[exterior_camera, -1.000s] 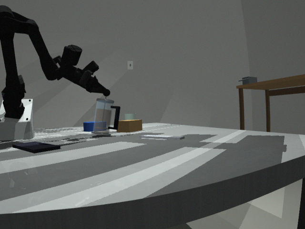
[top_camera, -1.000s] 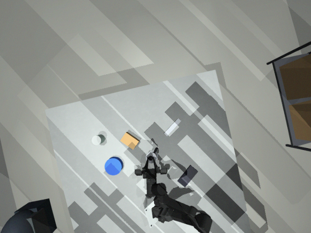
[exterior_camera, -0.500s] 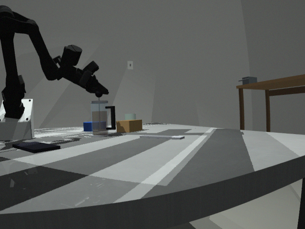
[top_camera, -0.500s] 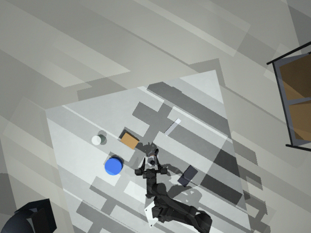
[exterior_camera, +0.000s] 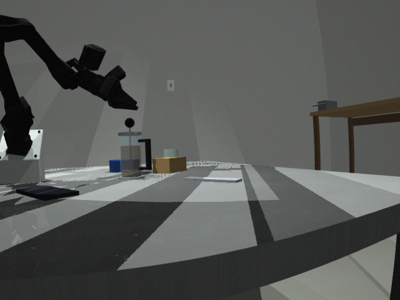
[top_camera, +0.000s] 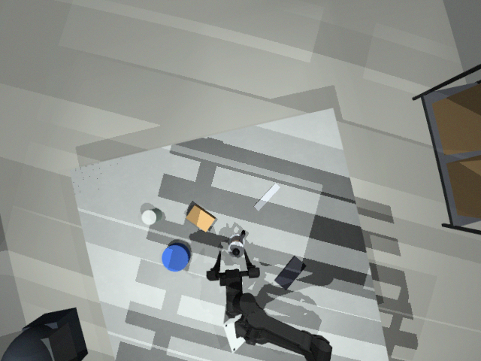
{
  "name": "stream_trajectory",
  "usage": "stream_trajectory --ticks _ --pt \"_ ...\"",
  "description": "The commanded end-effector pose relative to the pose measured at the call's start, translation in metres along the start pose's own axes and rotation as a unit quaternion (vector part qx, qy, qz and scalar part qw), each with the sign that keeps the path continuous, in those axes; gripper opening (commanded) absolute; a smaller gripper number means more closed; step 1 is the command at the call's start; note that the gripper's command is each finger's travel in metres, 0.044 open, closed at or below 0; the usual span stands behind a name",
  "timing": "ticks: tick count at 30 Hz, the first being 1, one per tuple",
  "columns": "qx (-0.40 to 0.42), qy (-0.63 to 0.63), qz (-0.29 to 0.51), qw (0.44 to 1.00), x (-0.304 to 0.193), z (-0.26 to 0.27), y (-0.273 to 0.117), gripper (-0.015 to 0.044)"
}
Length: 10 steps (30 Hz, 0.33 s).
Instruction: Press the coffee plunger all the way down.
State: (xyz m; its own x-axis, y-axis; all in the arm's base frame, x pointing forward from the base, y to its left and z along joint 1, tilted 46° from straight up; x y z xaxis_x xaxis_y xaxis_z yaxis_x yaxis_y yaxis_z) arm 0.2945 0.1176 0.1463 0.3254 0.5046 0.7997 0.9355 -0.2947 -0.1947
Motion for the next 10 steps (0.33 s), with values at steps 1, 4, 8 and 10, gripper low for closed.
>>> stream_trajectory --ticks 1,4,8,10 --pt "-0.007 0.000 -0.001 1.000 0.0219 -0.0069 -0.0302 0.0440" --pt "-0.007 0.000 -0.001 1.000 0.0220 -0.0070 -0.0302 0.0440" --pt "-0.007 0.000 -0.001 1.000 0.0213 -0.0067 -0.0299 0.0440" --pt "-0.007 0.000 -0.001 1.000 0.0213 -0.0067 -0.0299 0.0440"
Point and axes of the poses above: the point midway between the two fingers, 35 mm back from their tips, its own y axis out along the fingers, its own z axis across the jaws, x = y × z, the point moved 2 cm from there along -y, back along the fingers, and after that the axes turned 9 degrees about y, right-handed, at the moved point
